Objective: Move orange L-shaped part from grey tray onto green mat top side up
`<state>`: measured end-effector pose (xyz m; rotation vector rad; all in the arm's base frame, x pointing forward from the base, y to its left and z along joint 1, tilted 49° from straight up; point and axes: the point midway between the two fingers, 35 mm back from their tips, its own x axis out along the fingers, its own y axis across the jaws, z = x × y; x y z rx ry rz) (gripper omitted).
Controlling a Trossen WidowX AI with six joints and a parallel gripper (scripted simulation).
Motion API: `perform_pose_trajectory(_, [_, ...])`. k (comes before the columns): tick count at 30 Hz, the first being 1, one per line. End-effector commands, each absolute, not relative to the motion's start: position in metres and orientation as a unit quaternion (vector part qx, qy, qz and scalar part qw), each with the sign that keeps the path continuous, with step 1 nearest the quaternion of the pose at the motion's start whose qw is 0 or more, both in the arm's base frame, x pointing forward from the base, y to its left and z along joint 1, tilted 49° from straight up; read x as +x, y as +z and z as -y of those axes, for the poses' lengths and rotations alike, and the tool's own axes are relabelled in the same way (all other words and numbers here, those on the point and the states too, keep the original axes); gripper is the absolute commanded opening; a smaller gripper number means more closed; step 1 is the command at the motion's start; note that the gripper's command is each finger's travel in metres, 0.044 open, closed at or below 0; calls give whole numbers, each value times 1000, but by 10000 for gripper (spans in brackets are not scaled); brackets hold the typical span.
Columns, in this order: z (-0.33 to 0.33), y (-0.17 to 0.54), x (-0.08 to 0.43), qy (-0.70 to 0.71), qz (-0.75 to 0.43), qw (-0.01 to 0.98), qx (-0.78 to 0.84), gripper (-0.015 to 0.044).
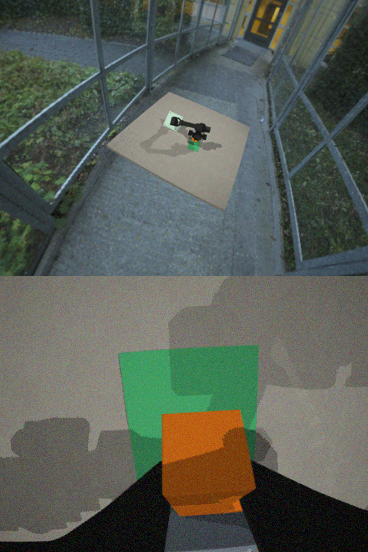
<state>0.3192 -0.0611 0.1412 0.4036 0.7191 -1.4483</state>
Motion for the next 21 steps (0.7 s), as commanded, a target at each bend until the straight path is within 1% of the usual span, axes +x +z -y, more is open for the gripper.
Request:
perform_pose_trajectory(1, [66, 138, 318, -643, -319, 673, 176, 0])
perform_pose_trajectory(21, [84, 122, 317, -644, -318, 673, 176, 0])
